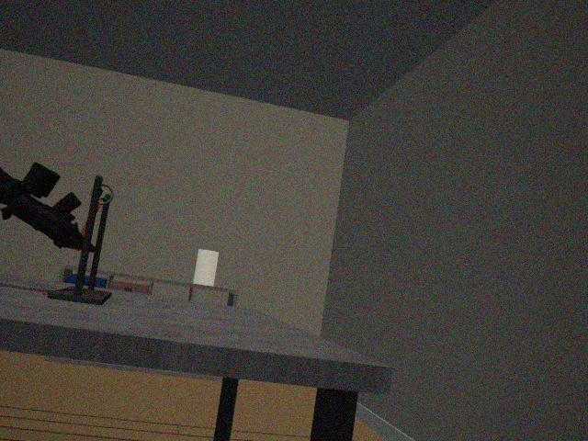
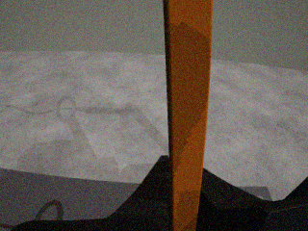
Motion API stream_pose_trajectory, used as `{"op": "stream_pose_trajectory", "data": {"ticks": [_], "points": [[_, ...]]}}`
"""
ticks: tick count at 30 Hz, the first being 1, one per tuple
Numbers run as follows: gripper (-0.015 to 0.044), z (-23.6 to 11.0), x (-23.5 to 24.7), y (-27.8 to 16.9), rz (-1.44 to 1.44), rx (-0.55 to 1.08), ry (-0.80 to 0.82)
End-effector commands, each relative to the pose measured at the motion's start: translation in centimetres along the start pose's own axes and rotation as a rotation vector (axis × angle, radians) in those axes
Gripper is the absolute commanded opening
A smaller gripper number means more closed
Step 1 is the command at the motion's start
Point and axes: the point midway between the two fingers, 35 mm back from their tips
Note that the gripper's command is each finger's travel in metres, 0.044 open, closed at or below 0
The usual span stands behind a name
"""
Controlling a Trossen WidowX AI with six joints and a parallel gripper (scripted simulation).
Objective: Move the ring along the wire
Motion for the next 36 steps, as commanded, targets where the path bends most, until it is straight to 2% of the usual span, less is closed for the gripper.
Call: {"op": "stream_pose_trajectory", "data": {"ticks": [1, 14, 36], "points": [[-0.015, -1.2, 0.0, 0.0, -0.049, 0.076, 0.015], [-0.015, -4.0, -0.2, -0.1, -0.172, 0.292, 0.026], [-0.015, -4.1, 3.5, -0.9, -0.039, 0.276, 0.035]]}}
Point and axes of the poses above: the point midway between the two fingers, 35 mm back from their tips, its own z axis out along the fingers, its own x axis across the jaws, y = z × x, and after that the axes turned 2 degrees about z, right-handed
